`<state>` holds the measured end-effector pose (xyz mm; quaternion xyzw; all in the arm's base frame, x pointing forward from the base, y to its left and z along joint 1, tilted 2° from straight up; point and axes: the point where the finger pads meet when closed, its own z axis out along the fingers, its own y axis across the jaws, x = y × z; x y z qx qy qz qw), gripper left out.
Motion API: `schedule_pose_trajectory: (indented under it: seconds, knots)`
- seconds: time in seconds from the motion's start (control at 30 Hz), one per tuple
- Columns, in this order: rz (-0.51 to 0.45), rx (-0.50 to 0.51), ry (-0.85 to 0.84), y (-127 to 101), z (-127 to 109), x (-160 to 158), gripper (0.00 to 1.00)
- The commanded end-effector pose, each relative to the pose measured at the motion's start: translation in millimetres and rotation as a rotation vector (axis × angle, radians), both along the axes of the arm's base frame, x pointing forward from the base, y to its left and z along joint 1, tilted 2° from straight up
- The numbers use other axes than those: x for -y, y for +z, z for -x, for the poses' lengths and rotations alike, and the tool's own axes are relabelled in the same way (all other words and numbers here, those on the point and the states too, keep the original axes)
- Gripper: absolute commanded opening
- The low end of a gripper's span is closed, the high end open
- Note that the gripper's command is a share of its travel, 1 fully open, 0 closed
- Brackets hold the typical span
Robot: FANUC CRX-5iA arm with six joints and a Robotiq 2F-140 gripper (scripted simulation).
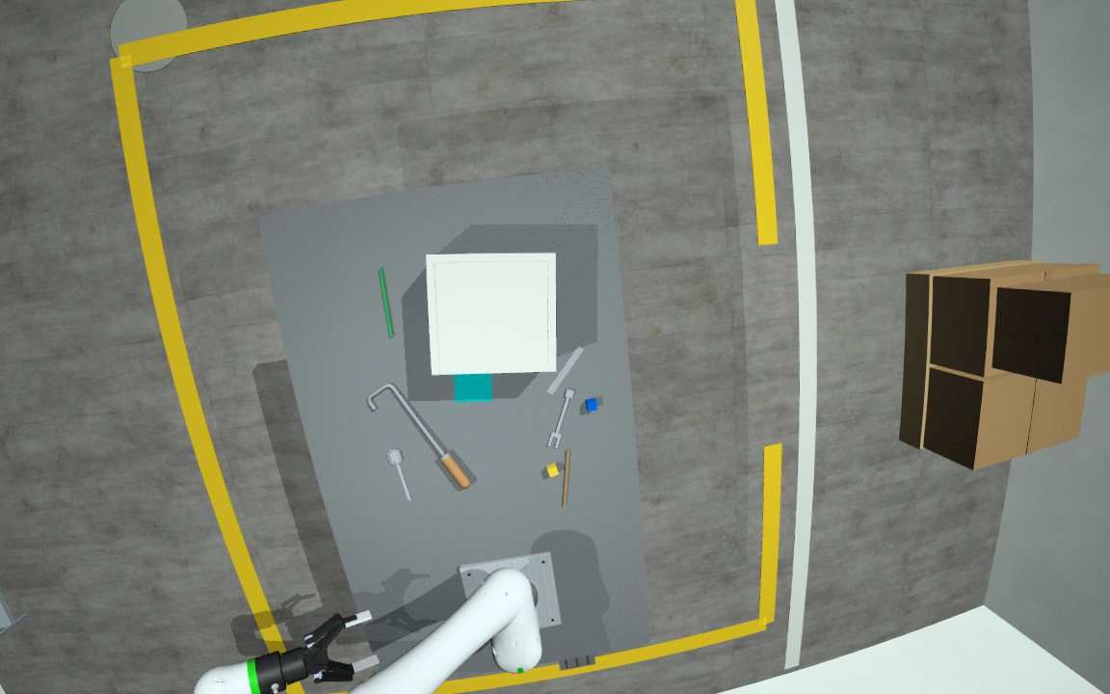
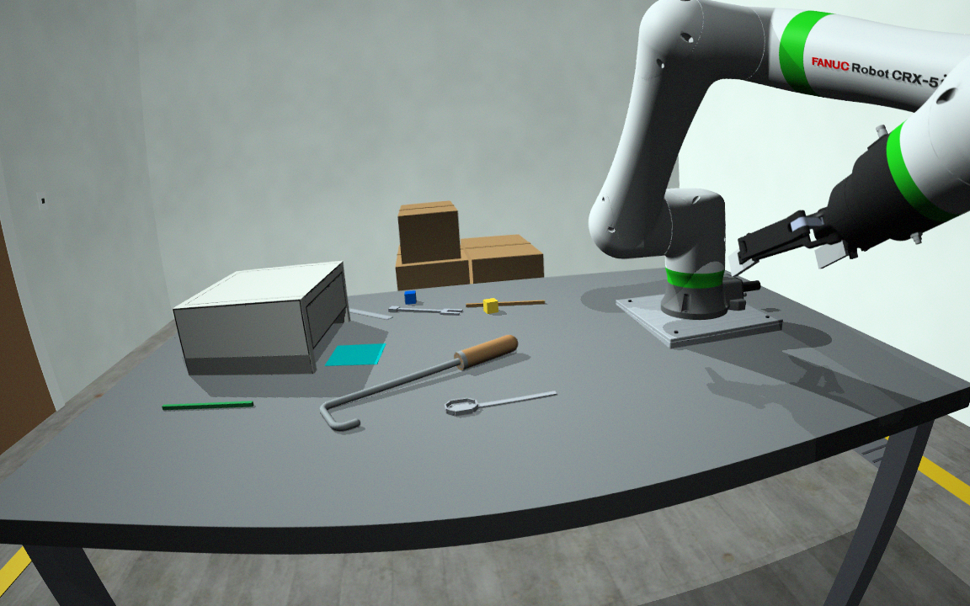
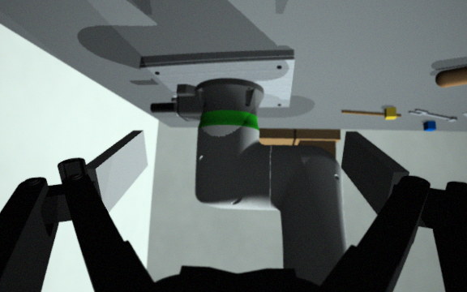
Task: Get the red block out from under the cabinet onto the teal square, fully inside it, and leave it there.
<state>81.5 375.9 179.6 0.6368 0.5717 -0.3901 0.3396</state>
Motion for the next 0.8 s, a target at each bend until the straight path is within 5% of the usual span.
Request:
schedule_pose_trajectory:
  seconds: [0.0,0.53,0.57,0.77]
  knots:
    - [0.000,0.000,0.000,0,0,0,1.00]
    - [0.000,0.000,0.000,0,0,0,1.00]
    - [-0.001,0.000,0.000,0,0,0,0.00]
    - [-0.129,-0.076,-0.053,-4,-42,12,0.00]
